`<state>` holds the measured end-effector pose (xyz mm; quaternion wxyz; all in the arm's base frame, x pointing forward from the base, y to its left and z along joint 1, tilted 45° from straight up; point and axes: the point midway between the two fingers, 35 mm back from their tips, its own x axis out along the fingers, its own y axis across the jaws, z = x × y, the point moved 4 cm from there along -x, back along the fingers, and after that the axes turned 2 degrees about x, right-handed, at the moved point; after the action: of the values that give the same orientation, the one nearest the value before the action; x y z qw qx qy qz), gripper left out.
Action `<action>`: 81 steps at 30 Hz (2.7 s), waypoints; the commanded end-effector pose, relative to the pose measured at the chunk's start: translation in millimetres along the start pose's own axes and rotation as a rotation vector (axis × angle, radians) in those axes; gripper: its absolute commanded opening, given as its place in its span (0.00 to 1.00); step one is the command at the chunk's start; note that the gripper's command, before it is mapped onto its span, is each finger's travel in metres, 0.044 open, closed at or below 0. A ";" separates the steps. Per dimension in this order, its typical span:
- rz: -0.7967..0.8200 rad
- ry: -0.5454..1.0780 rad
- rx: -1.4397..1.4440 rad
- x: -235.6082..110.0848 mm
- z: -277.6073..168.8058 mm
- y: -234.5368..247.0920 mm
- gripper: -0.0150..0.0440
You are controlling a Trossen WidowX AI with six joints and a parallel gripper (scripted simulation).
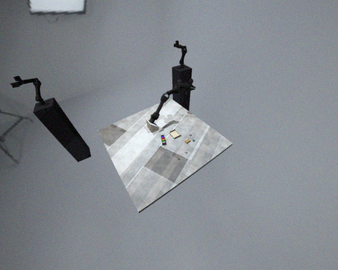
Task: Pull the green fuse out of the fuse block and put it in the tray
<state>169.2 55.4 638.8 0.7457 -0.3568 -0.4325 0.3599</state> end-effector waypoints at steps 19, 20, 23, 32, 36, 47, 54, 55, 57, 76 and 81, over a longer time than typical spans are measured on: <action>-0.258 0.412 1.308 -40.2 -260.4 63.0 0.38; -0.282 0.441 1.391 -44.7 -274.1 71.4 0.38; -0.362 0.533 1.637 -59.4 -312.3 99.8 0.38; -0.690 0.856 2.340 -113.3 -395.0 208.2 0.38; -0.889 1.031 2.619 -139.8 -413.0 262.7 0.38; -1.761 1.734 3.114 -212.2 -395.8 410.4 0.38; -2.160 2.047 3.064 -232.6 -377.7 446.5 0.38; -2.160 2.047 3.064 -232.6 -377.7 446.5 0.38; -2.160 2.047 3.064 -232.6 -377.7 446.5 0.38; -2.159 2.046 3.064 -228.3 -381.1 461.6 0.38; -2.159 2.046 3.064 -227.1 -382.1 466.3 0.38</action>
<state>326.1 4.2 18.7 -0.1515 -0.6819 -0.5992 0.3913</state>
